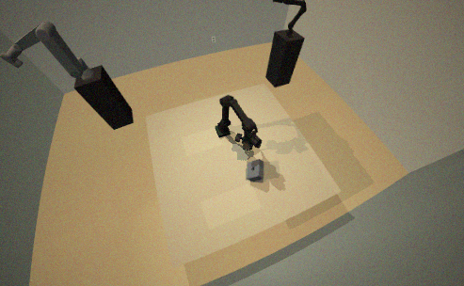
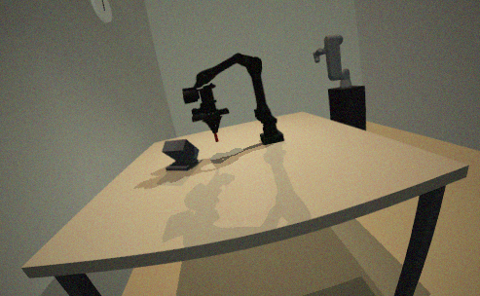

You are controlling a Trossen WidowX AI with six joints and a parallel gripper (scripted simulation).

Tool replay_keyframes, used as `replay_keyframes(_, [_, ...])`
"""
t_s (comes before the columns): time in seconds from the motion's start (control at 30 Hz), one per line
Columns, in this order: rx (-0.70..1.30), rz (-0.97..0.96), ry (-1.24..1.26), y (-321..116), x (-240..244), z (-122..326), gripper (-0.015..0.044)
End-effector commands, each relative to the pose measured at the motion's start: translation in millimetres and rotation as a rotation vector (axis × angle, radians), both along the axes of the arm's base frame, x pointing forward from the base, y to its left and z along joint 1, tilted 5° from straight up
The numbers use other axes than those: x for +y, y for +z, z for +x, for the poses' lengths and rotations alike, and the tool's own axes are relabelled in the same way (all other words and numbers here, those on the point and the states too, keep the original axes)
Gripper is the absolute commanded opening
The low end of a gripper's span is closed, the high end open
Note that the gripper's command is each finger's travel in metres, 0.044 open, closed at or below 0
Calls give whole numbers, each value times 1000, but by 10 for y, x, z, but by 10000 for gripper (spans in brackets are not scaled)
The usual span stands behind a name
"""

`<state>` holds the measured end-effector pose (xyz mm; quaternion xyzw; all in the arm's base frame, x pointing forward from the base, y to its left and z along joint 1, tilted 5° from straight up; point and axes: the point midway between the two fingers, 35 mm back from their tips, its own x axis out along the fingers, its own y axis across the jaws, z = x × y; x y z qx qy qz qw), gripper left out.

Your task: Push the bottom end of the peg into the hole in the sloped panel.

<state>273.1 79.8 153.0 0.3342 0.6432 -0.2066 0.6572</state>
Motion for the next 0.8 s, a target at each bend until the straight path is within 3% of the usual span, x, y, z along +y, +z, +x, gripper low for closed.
replay_keyframes(0.0, [3, 9, 27, -8, -12, 23, 0])
replay_keyframes(0.77, [-34, 57, 196, 21, -77, 134, 0])
